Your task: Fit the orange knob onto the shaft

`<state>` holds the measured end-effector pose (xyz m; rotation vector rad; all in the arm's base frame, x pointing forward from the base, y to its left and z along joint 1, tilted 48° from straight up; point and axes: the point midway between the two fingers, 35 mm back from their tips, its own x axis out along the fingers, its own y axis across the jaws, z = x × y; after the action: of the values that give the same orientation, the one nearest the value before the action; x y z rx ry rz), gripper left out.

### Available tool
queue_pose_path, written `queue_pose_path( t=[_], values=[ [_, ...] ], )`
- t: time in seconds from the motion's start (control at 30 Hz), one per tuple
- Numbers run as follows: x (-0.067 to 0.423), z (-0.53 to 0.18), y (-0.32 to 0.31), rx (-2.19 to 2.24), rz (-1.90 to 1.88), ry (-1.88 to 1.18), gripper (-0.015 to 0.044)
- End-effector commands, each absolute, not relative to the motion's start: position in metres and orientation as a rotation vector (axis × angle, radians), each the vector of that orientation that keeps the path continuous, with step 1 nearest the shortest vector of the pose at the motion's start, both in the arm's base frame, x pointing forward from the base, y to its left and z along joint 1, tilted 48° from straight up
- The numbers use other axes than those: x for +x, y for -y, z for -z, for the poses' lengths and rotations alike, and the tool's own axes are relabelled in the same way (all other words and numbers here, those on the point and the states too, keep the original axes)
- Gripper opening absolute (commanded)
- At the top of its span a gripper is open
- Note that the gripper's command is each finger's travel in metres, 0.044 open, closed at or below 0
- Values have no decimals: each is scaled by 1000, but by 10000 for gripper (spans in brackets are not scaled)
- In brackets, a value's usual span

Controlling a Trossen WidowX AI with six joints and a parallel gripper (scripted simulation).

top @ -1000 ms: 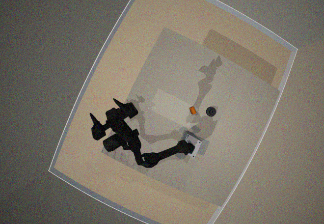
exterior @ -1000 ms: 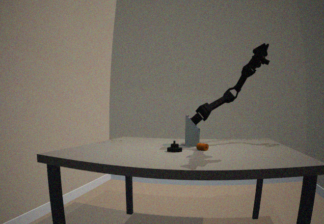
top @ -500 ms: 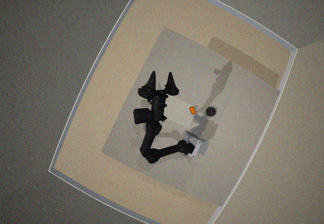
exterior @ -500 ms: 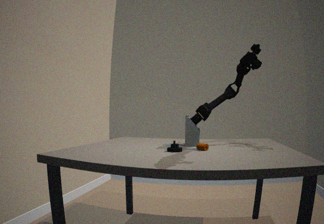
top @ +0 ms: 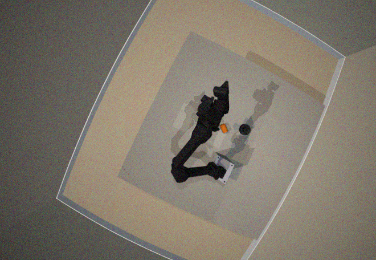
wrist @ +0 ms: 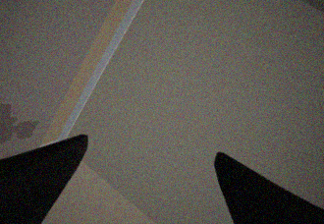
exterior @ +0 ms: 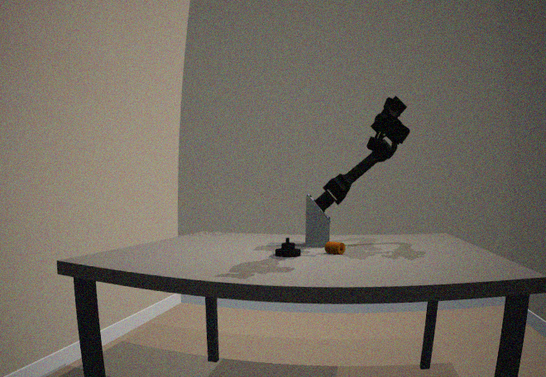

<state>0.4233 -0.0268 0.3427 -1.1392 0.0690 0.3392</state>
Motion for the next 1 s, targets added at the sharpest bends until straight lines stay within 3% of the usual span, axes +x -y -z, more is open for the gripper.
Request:
queue_pose_path(
  t=[0.0,0.27,0.57,0.7,0.97],
  values=[
    [426,-268,11,-989,-530,-203,440],
    [398,-145,-21,-666,-841,-450,440],
    [311,-35,-66,-116,-1130,-784,440],
    [274,-14,-77,72,-1181,-885,440],
    [273,-14,-77,77,-1183,-887,440]
  ],
)
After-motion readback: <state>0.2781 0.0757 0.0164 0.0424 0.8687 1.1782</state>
